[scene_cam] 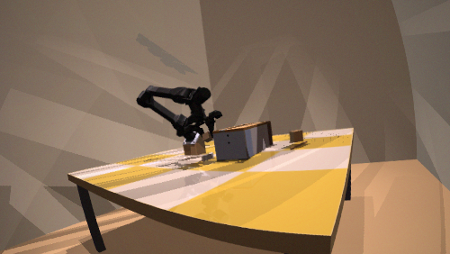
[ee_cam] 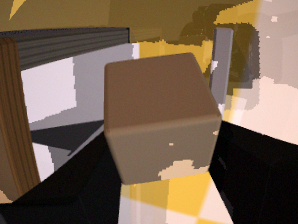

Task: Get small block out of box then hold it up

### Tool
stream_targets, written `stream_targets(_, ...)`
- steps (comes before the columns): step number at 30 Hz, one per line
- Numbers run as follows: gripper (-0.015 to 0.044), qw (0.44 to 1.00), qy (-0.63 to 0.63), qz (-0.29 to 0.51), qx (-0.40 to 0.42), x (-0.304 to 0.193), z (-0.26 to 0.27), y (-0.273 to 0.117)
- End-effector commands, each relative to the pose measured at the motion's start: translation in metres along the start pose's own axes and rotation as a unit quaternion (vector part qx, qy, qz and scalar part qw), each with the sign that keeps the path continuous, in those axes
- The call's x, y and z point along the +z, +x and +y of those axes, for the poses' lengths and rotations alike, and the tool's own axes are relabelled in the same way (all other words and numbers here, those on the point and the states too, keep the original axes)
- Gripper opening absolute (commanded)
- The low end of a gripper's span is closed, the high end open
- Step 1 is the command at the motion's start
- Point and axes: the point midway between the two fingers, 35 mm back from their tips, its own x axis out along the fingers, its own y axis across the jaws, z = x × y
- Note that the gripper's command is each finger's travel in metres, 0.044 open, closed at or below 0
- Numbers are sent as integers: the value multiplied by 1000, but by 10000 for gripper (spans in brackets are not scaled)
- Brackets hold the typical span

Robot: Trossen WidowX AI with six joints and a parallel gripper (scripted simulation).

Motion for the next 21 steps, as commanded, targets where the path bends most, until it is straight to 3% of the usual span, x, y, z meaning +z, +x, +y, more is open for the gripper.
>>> stream_targets(1, 0, 998, -68, -6, 1, 2, 3, -4)
stream_targets(11, 0, 963, -269, -13, -8, 0, 4, -11)
stream_targets(21, 0, 888, -459, -18, -19, -1, 5, -18)
